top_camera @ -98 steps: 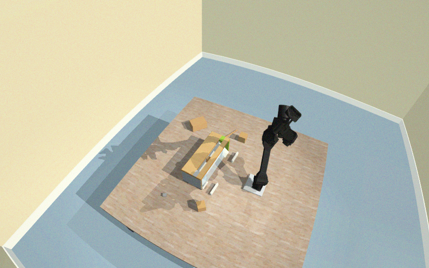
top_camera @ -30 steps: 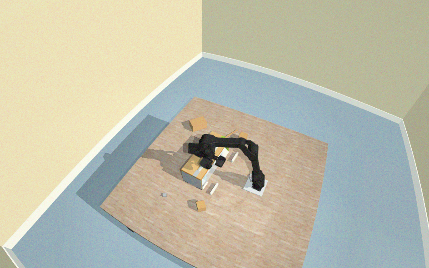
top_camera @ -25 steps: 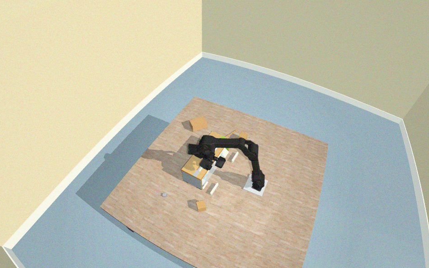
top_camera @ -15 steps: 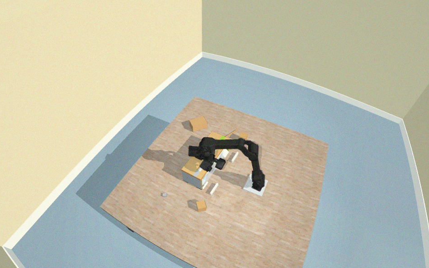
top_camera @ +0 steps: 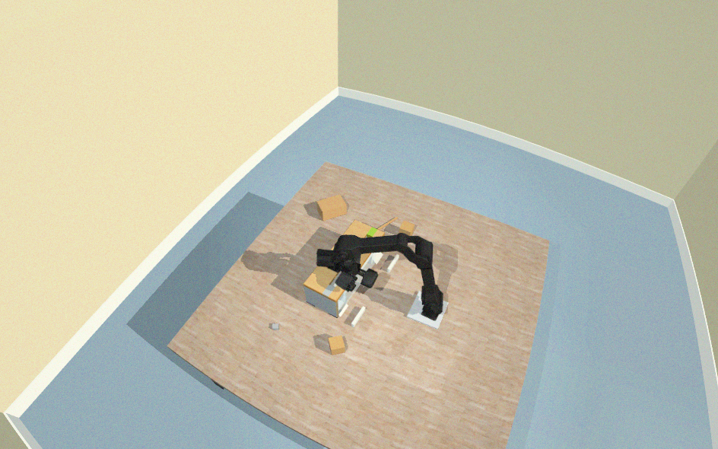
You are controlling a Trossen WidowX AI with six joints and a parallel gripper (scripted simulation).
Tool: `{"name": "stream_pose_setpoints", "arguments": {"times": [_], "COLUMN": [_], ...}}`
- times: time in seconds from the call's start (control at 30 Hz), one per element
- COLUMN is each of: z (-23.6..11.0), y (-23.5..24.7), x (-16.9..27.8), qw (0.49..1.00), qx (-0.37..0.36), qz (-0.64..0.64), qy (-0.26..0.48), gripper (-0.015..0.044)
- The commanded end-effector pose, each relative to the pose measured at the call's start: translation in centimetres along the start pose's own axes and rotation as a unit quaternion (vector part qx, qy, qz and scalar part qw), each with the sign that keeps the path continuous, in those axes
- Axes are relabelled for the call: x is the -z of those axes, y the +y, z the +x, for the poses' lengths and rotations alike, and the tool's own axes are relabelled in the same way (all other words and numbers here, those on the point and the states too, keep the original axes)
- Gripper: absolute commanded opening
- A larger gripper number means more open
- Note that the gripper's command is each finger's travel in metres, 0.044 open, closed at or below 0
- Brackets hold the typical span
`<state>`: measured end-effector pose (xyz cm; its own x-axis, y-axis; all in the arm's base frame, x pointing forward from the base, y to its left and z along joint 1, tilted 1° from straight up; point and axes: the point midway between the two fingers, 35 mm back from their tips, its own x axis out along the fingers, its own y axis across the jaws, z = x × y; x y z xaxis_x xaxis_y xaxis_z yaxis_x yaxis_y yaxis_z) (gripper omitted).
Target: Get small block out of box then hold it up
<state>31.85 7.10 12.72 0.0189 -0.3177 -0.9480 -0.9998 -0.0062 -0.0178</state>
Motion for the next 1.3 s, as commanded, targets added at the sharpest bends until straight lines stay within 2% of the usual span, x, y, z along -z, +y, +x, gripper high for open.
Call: {"name": "stream_pose_setpoints", "arguments": {"times": [0.0, 0.23, 0.4, 1.27], "z": [0.7, 1.8, 1.3, 4.1], "y": [0.3, 0.5, 0.3, 0.3], "x": [-0.2, -0.5, -0.2, 7.7], "qw": [1.0, 1.0, 1.0, 1.0], "qx": [-0.004, -0.005, -0.002, -0.002], "qz": [0.0, -0.001, -0.001, -0.001], "qy": [0.002, 0.003, 0.001, 0.005], "gripper": [0.04, 0.04, 0.04, 0.04]}}
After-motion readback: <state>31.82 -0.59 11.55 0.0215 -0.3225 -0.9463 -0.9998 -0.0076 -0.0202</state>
